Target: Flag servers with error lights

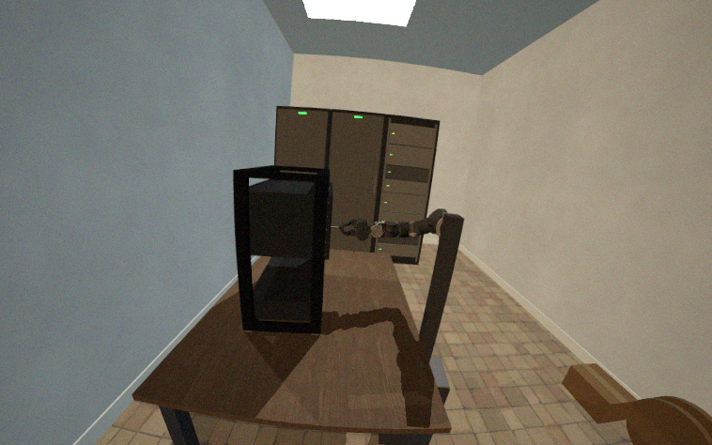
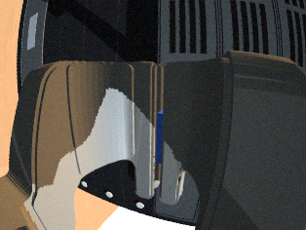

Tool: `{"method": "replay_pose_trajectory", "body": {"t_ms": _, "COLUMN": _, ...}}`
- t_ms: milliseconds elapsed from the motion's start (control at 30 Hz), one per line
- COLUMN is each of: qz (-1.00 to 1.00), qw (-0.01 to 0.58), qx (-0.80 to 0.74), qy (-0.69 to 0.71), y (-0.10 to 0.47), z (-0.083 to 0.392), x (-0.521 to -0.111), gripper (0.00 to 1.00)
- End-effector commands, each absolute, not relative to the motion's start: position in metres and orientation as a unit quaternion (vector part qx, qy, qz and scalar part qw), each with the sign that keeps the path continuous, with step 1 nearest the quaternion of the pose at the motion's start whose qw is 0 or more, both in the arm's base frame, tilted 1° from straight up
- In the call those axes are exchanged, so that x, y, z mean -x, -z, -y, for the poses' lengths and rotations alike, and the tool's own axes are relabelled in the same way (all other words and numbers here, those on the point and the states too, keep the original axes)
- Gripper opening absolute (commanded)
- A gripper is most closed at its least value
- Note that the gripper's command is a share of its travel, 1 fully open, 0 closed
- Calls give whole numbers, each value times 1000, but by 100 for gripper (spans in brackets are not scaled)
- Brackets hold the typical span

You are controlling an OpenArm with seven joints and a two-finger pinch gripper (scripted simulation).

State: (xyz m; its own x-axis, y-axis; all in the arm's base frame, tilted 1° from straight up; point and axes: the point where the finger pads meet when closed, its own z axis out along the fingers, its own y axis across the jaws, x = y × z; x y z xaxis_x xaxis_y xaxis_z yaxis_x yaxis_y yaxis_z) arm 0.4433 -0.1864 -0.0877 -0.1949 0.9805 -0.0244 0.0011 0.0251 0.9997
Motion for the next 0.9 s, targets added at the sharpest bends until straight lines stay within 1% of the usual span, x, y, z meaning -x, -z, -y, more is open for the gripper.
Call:
{"method": "replay_pose_trajectory", "body": {"t_ms": 0, "qz": -551, "qw": 454, "qx": -442, "qy": -543, "y": 86, "z": 186, "x": -442, "gripper": 0}}
{"method": "replay_pose_trajectory", "body": {"t_ms": 367, "qz": -551, "qw": 454, "qx": -442, "qy": -543, "y": 86, "z": 186, "x": -441, "gripper": 0}}
{"method": "replay_pose_trajectory", "body": {"t_ms": 400, "qz": -551, "qw": 454, "qx": -442, "qy": -543, "y": 86, "z": 186, "x": -441, "gripper": 10}}
{"method": "replay_pose_trajectory", "body": {"t_ms": 867, "qz": -551, "qw": 454, "qx": -443, "qy": -542, "y": 86, "z": 187, "x": -441, "gripper": 10}}
